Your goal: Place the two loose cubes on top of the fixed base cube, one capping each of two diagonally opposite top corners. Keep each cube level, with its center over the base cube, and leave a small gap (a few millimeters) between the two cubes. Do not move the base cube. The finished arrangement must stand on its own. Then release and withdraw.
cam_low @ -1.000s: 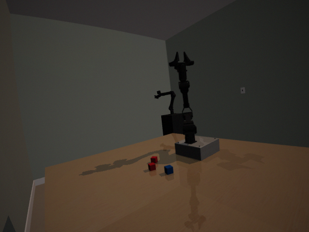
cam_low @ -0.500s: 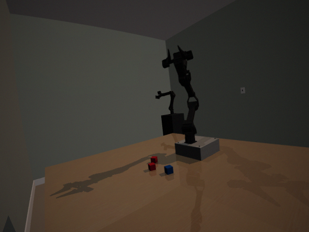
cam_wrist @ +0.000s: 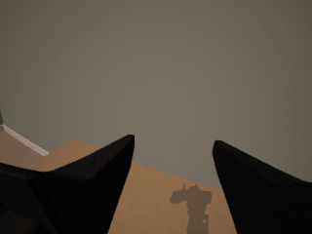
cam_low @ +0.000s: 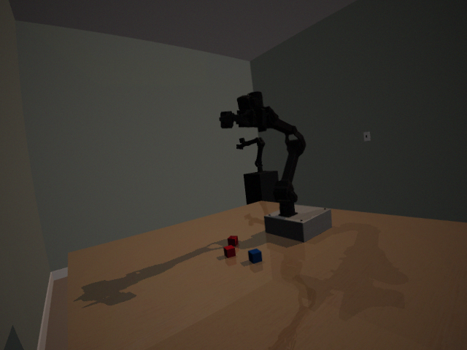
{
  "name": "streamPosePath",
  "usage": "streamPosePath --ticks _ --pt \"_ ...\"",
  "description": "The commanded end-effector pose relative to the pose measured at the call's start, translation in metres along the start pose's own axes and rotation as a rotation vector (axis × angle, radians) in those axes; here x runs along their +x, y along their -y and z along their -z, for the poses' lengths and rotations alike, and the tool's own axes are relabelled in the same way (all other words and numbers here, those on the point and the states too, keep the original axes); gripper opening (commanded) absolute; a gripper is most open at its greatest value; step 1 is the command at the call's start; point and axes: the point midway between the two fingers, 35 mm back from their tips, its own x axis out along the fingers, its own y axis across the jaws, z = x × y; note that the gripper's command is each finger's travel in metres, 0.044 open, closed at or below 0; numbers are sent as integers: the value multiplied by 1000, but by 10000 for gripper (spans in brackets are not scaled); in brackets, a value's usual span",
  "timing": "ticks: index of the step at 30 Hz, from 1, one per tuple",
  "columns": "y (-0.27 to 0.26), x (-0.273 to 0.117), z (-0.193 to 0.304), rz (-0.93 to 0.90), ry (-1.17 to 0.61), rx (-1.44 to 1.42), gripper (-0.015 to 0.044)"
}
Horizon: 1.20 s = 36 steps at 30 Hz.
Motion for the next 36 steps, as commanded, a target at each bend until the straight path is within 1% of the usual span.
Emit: streamPosePath --ticks 1,7,13,19,27,30,36 --pt "15 22 51 34 -198 -83 265" --pt "41 36 131 47 -506 -184 265" --pt "65 28 207 7 -812 -241 265" --pt "82 0 275 -88 -1104 -250 265" --pt "91 -56 344 -299 -1440 -179 265" --pt "90 -68 353 -349 -1493 -154 265" --pt "90 -67 360 -348 -1492 -153 265"
